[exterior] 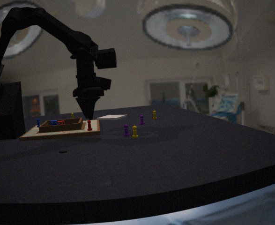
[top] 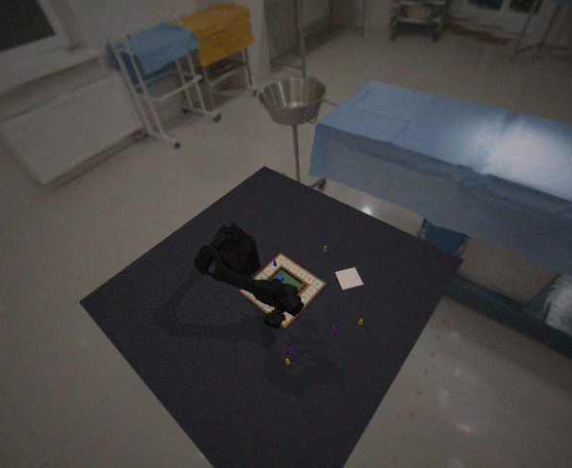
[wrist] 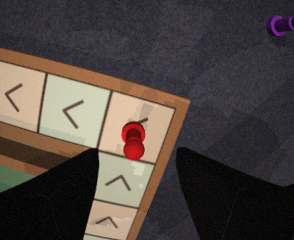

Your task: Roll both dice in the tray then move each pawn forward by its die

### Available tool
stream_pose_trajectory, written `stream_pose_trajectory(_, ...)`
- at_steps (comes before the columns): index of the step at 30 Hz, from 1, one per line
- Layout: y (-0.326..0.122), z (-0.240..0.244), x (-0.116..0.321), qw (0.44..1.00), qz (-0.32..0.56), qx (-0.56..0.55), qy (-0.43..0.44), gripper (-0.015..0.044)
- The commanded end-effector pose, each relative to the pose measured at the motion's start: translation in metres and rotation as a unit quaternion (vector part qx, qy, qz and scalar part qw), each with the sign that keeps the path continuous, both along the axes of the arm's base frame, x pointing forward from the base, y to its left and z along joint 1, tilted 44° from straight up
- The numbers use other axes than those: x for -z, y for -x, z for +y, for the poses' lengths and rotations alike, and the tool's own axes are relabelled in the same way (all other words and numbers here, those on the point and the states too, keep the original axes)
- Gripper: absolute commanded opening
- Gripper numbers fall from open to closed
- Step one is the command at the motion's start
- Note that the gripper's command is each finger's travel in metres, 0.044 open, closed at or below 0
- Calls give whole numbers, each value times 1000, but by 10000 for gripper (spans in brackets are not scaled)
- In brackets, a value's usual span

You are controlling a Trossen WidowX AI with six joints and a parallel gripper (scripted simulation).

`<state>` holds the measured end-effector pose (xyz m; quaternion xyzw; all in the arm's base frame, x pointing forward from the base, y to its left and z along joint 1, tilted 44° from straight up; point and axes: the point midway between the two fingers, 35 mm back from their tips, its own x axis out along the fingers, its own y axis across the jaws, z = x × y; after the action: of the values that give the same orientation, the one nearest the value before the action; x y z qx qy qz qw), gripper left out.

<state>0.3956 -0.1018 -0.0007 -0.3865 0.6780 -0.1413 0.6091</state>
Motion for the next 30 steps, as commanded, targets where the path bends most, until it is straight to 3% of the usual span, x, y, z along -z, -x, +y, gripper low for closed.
stream_pose_trajectory(1,1,-4,6,1000,4,-2,1,200)
stream_pose_trajectory(16,0,-19,21,1000,4,-3,2,200)
stream_pose_trajectory(21,0,-19,21,1000,4,-3,2,69)
stream_pose_trajectory(30,0,-19,21,1000,4,-3,2,9)
